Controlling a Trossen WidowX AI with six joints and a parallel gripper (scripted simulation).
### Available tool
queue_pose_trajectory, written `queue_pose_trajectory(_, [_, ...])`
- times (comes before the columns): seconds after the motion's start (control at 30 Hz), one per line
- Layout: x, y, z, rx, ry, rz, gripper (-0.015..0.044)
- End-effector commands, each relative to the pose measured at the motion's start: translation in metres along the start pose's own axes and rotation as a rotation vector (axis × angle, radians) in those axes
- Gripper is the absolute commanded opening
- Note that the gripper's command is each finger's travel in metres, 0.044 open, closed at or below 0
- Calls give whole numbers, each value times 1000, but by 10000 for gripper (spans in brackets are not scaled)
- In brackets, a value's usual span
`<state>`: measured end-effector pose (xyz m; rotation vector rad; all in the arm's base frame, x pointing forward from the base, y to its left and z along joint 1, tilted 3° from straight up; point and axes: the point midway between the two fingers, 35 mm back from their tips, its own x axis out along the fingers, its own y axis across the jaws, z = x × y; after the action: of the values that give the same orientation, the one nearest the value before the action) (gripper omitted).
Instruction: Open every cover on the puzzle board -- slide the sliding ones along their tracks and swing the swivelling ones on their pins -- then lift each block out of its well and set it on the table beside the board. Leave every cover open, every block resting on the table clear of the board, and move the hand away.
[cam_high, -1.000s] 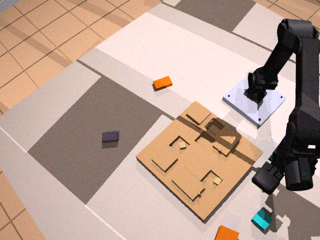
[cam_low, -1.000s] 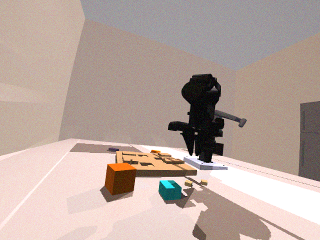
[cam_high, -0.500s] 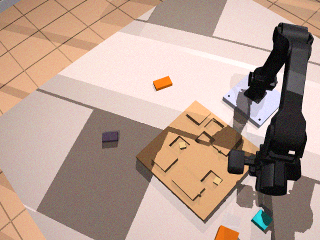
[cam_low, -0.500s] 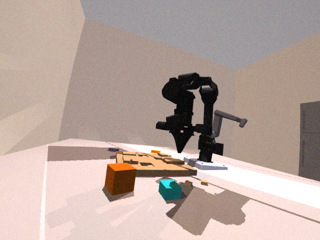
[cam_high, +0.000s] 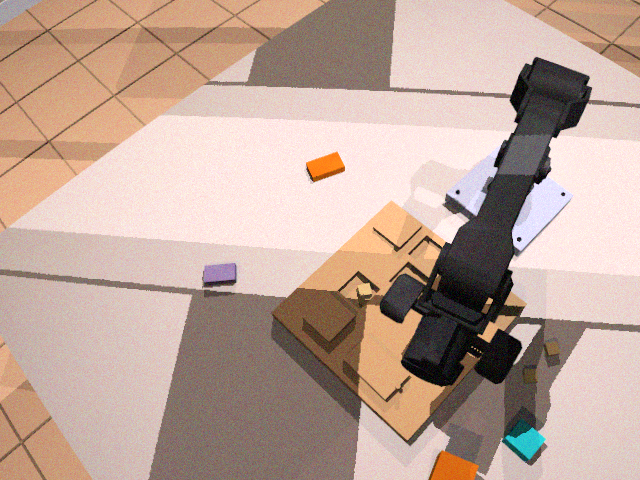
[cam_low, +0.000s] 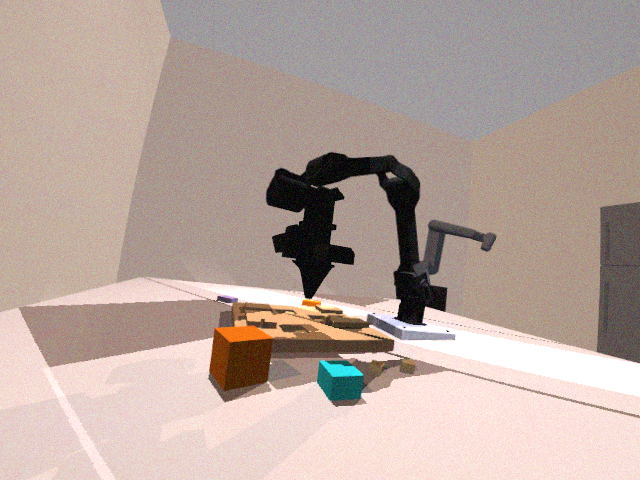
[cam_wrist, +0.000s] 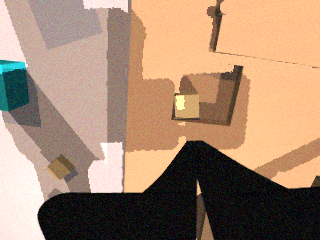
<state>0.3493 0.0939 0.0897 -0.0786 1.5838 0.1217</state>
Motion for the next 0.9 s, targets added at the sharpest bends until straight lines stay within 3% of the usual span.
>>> queue_pose_trajectory(0.0, [1, -2, 2, -41, 2, -1, 0])
queue_pose_trajectory(0.13, [8, -2, 3, -252, 2, -1, 0])
queue_pose_trajectory(0.57, [49, -1, 4, -1529, 3, 1, 0])
queue_pose_trajectory(0.87, [51, -1, 4, -1595, 3, 1, 0])
